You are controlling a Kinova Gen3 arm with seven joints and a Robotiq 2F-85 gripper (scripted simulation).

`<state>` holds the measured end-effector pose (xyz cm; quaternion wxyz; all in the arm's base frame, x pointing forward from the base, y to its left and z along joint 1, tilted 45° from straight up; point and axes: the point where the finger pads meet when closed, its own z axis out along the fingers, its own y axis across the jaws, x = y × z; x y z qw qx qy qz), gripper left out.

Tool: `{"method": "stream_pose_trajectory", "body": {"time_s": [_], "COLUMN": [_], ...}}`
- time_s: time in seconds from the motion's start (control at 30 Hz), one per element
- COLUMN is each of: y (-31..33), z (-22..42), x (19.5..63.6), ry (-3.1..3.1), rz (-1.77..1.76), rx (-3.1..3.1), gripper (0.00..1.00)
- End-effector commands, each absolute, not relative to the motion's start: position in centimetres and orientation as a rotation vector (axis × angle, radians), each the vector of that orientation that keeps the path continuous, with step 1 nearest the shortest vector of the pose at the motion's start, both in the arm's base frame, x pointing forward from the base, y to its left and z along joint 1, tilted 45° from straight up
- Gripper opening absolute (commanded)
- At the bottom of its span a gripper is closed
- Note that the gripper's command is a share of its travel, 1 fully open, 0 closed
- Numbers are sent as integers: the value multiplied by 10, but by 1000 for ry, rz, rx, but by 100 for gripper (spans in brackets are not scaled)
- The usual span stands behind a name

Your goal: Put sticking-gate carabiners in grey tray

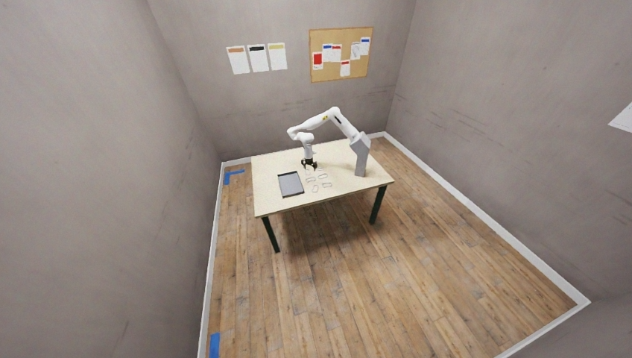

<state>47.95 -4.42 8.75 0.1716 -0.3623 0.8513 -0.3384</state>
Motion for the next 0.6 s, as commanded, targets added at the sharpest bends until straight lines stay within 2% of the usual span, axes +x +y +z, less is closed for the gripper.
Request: {"method": "stream_pose_trajectory", "body": {"time_s": [0.0,0.47,0.5,0.57], "y": [-27,-27,-10,-10], "z": [121,121,154,154], "x": [448,448,416,416], "ry": [2416,2416,2420,2420], "rz": [-960,-960,-959,-959], "rx": [-1029,-1029,-1026,-1026], "gripper": [100,100,100,100]}}
